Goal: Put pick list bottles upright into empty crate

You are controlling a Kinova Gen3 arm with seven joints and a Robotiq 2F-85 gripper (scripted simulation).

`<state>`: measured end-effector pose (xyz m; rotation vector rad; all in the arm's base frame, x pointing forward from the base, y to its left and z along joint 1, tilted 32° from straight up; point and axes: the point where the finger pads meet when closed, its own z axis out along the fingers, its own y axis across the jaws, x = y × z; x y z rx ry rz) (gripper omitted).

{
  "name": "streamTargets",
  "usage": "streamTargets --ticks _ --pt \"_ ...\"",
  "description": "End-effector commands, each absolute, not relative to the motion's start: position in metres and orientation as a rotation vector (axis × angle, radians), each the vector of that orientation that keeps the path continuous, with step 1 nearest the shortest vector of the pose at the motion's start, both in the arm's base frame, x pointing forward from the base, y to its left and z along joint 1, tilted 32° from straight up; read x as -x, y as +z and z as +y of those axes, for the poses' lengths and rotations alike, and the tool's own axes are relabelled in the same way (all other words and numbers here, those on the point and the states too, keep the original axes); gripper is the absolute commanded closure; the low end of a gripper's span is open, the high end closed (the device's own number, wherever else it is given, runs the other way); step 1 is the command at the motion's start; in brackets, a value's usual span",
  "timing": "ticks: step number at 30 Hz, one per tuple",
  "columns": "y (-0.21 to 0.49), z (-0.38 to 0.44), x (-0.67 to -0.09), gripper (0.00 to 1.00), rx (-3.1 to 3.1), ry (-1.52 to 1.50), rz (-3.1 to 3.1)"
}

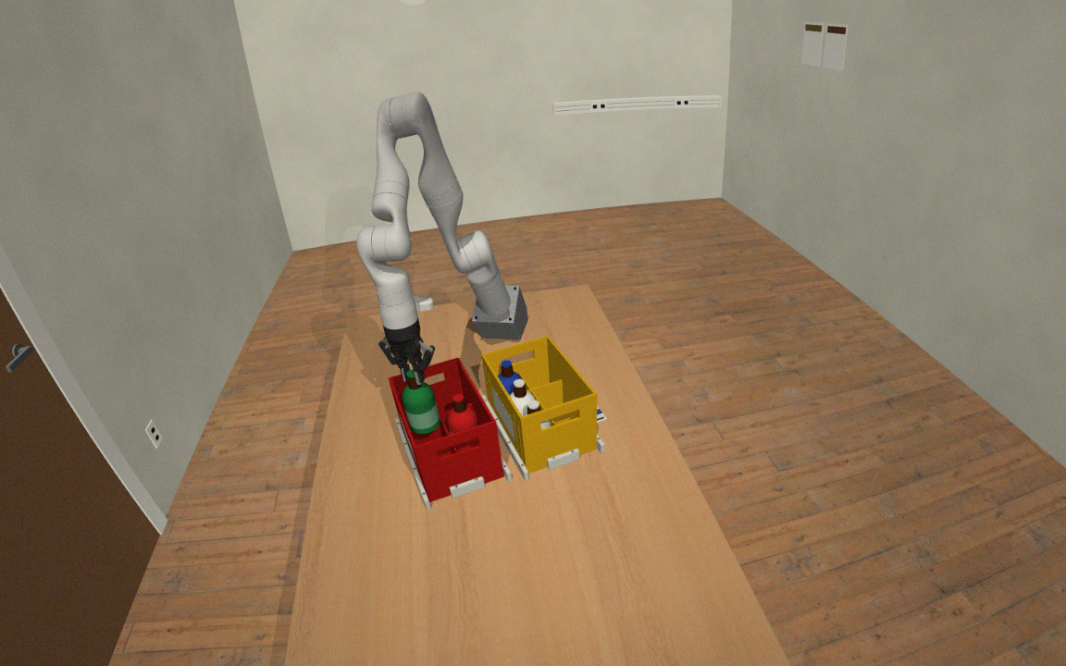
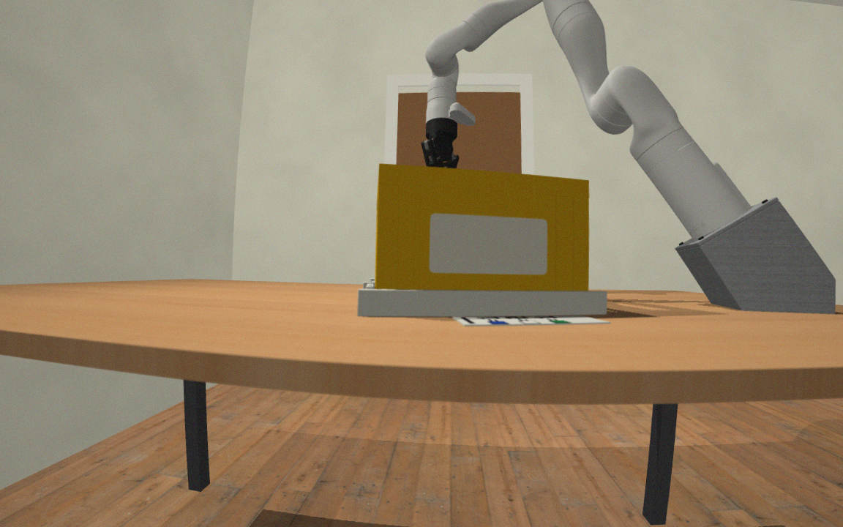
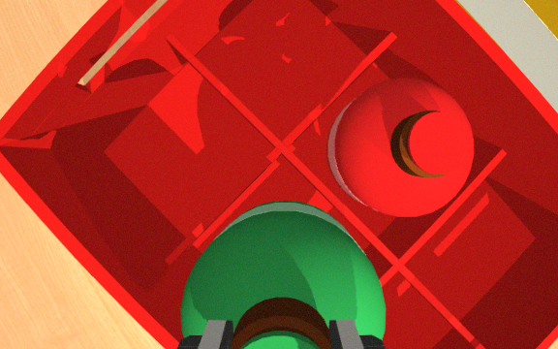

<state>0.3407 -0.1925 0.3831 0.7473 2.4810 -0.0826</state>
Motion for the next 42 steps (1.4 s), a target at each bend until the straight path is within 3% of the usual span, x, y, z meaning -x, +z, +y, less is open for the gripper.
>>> streamTargets --ticks 1,42 --pt "0.388 -0.192 -0.339 0.90 -0.747 -0.082 2.479" --pt "0.440 -0.179 -0.309 0.90 -0.747 -0.082 2.479"
